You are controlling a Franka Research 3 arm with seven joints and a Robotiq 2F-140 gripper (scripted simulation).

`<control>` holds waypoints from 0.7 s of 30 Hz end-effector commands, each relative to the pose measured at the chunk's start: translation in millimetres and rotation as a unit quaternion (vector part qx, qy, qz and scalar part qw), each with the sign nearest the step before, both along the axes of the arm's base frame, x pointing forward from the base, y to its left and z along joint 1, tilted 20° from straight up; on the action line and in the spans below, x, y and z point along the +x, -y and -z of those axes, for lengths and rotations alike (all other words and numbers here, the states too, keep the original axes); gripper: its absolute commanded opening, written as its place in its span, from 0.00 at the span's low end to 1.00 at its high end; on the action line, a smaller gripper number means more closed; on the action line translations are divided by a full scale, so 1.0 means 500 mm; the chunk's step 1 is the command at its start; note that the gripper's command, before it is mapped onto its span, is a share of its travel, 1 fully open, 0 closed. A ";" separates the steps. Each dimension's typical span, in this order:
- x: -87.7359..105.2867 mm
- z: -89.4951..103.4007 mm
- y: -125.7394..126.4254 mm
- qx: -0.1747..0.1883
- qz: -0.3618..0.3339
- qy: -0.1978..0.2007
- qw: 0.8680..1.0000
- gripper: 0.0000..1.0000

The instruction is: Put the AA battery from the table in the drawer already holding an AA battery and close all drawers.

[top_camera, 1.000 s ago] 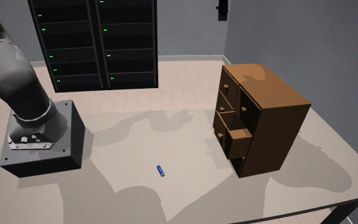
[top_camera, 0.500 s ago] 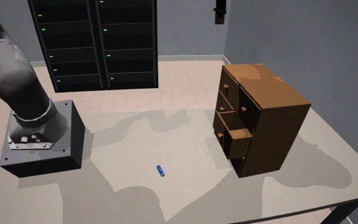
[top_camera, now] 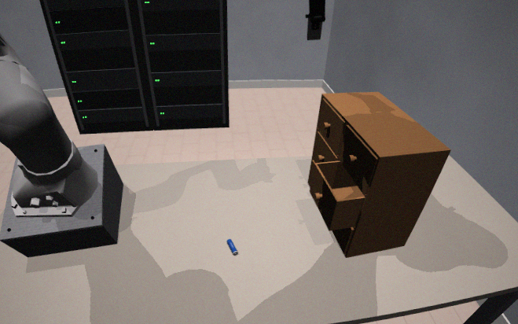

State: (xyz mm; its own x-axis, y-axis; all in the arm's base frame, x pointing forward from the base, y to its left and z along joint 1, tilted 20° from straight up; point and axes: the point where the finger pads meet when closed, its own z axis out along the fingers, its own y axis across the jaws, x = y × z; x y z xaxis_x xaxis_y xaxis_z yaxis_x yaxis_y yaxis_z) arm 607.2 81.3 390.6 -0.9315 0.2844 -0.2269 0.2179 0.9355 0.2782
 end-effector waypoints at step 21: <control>-0.046 0.016 0.038 -0.052 -0.019 -0.033 0.998 1.00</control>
State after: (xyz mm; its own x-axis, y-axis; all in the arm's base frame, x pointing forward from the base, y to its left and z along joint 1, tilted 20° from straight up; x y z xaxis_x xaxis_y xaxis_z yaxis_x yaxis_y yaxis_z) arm 586.7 63.2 382.8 -0.9537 0.2269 -0.1976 0.1941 0.9658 0.1722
